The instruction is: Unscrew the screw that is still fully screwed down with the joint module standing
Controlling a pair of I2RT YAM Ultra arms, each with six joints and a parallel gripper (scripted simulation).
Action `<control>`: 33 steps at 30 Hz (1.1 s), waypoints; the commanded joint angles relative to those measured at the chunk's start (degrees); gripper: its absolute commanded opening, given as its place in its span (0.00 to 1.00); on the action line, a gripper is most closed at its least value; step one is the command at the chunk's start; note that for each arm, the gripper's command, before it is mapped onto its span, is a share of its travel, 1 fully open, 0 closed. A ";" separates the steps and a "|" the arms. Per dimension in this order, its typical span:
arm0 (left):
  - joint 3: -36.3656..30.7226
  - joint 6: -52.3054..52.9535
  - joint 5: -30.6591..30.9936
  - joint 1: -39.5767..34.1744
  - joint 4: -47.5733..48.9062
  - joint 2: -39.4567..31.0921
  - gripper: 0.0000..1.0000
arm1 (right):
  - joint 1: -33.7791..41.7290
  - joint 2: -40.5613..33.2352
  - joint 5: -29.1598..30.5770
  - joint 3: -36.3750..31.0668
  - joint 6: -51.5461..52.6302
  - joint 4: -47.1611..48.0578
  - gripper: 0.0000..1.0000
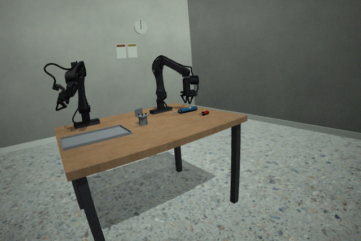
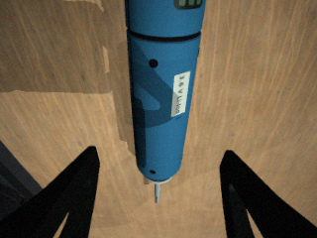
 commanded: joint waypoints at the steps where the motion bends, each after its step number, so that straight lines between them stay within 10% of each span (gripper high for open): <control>1: 0.45 -0.41 -0.51 -0.05 0.05 -0.43 0.65 | 0.00 -0.19 0.43 0.22 0.00 -0.02 0.86; 33: 0.45 -0.42 -0.51 -0.05 0.05 -0.43 0.65 | 7.16 2.22 -18.48 -2.35 -18.63 13.41 0.86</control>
